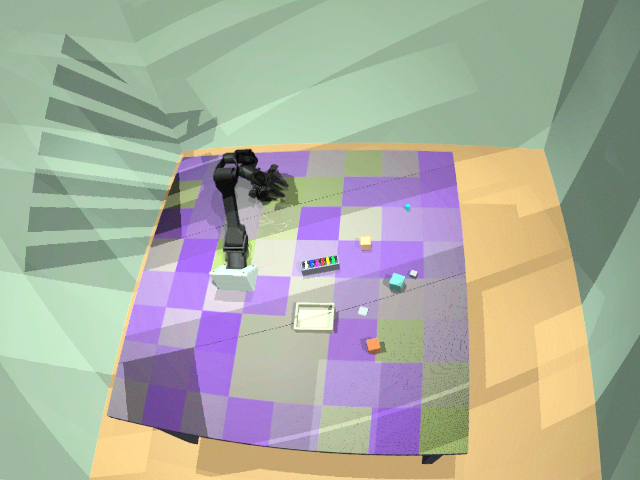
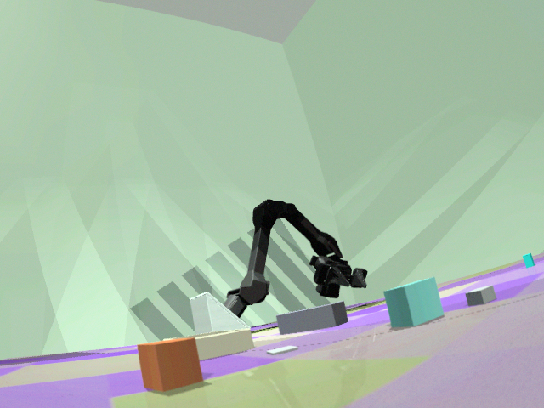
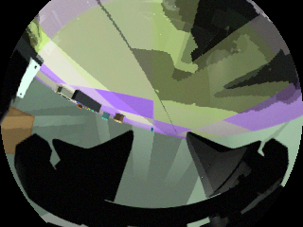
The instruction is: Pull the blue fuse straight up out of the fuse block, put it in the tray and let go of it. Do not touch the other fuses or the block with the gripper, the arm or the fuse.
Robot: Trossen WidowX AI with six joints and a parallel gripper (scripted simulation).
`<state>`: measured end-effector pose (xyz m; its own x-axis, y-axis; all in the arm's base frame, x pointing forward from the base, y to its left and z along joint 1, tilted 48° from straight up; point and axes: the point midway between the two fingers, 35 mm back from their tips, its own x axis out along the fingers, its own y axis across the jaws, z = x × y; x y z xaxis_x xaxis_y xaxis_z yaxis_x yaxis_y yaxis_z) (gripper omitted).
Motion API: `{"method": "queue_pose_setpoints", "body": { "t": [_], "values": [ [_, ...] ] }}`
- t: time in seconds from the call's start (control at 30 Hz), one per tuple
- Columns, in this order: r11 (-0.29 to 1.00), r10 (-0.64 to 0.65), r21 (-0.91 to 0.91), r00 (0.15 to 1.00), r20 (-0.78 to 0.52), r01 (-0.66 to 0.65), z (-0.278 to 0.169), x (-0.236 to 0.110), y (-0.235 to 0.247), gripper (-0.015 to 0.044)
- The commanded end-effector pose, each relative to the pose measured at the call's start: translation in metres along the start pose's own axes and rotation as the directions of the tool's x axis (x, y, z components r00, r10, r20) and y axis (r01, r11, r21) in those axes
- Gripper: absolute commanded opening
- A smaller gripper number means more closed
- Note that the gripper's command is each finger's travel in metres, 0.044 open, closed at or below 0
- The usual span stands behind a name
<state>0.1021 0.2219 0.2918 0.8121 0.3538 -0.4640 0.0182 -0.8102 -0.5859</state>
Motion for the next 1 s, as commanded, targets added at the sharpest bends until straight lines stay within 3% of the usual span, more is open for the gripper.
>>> {"method": "queue_pose_setpoints", "body": {
  "t": [0.0,0.27,0.33,0.5,0.6,0.8,0.97],
  "values": [
    [1.000,0.000,0.000,1.000,0.000,0.000,-0.002,-0.001,0.000,0.0320],
    [1.000,0.000,0.000,1.000,0.000,0.000,-0.024,-0.015,0.007,0.0320],
    [0.999,0.030,-0.010,0.999,0.009,-0.030,-0.020,-0.008,0.009,0.0268],
    [0.964,0.260,-0.068,0.963,0.075,-0.256,-0.013,0.034,0.034,0.0136],
    [0.921,0.389,-0.089,0.911,0.134,-0.380,-0.010,0.058,0.054,0.0074],
    [0.808,0.576,-0.066,0.761,0.298,-0.585,-0.010,0.100,0.098,0.0074],
    [0.706,0.634,-0.027,0.615,0.470,-0.707,-0.012,0.126,0.137,0.0074]
  ]
}}
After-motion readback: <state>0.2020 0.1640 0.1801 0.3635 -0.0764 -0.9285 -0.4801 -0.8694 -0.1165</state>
